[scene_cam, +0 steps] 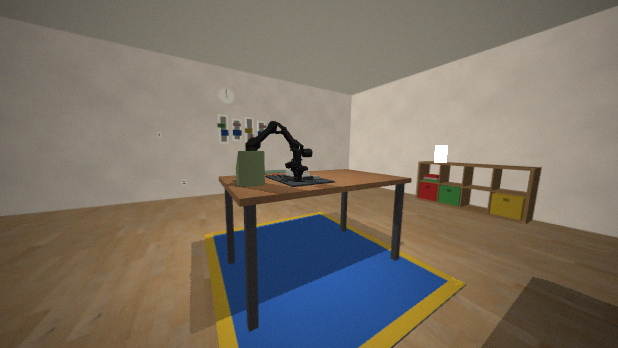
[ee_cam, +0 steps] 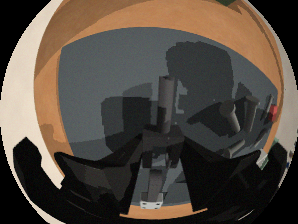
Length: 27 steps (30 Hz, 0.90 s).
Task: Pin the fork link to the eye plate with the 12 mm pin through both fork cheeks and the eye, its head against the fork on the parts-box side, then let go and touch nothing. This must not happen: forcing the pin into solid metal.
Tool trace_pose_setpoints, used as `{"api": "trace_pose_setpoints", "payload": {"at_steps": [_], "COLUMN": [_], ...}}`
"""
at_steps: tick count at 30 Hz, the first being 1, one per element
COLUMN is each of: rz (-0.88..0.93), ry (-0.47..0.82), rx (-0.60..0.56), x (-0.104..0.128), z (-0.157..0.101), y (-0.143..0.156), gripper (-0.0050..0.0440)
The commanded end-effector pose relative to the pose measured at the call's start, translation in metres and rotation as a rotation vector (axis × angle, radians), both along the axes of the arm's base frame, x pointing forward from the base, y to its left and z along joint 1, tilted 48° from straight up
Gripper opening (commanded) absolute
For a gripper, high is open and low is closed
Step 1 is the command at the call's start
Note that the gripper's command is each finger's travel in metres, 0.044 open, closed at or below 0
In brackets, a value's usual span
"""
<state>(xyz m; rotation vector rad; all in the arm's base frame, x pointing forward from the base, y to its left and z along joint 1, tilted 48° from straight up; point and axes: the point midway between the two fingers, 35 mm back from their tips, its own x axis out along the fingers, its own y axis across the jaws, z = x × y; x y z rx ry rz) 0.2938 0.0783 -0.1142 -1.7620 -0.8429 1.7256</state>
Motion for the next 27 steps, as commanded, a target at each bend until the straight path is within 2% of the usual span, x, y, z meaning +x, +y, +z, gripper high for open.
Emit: {"api": "trace_pose_setpoints", "payload": {"at_steps": [1,27], "rz": [-0.002,-0.008], "ry": [0.005,0.015], "rx": [-0.001,-0.002], "x": [-0.0007,-0.0022], "z": [-0.0007,-0.0019], "y": [0.0000,-0.0007], "gripper": [0.0130,0.0130]}}
